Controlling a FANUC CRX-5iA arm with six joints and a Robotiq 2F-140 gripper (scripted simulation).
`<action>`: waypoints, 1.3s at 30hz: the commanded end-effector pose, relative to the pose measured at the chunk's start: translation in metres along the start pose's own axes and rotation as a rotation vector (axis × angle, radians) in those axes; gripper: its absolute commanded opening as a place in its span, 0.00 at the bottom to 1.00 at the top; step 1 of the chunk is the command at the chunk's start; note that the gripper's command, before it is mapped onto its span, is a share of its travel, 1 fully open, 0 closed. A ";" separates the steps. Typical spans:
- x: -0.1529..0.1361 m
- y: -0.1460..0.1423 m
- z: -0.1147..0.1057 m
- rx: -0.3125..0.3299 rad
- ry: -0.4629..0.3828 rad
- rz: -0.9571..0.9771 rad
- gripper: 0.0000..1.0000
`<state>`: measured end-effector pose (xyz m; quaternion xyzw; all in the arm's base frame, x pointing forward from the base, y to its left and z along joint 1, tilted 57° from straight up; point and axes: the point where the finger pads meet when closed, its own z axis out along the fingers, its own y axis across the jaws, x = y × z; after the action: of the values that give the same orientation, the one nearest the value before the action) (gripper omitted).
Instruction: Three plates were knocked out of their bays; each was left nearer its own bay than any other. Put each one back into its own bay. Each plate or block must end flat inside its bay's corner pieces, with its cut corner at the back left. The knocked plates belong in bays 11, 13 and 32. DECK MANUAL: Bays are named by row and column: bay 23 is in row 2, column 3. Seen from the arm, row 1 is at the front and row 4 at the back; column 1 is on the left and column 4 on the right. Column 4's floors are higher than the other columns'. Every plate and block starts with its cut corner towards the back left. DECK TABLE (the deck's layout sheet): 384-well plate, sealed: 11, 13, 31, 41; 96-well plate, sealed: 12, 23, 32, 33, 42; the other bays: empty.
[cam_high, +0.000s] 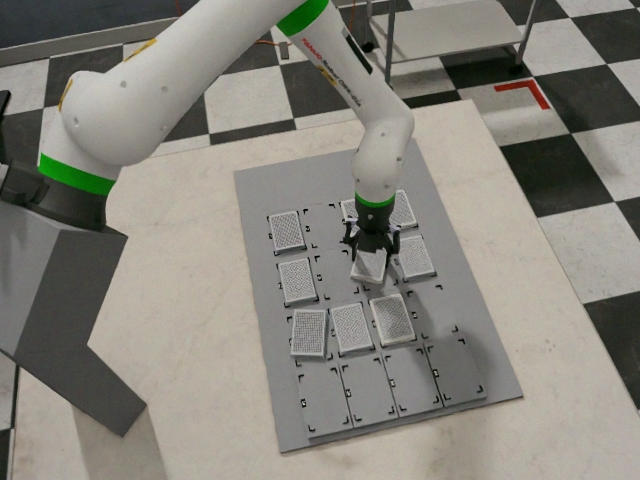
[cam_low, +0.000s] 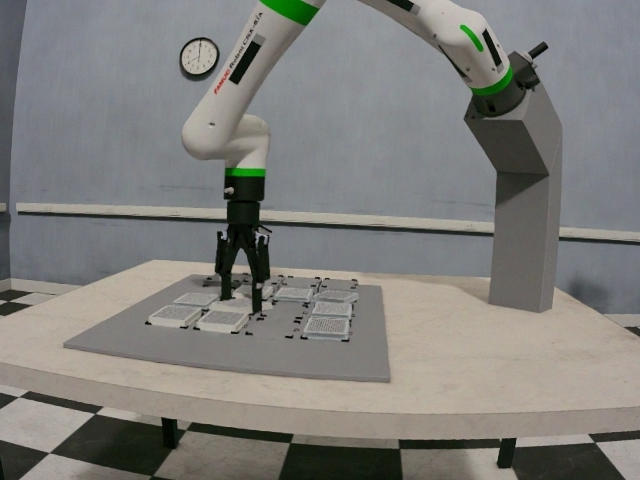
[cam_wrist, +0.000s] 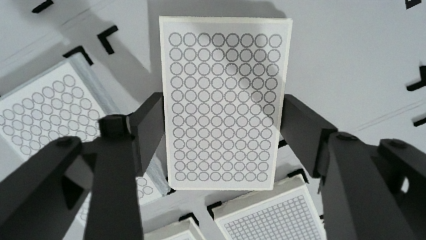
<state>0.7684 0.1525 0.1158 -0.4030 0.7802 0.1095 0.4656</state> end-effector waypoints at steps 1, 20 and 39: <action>0.000 -0.001 -0.001 0.002 0.000 0.000 0.58; 0.000 -0.001 -0.001 0.002 0.000 0.000 0.10; 0.000 -0.001 -0.002 0.002 0.000 0.000 0.10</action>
<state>0.7684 0.1525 0.1159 -0.4030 0.7802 0.1095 0.4656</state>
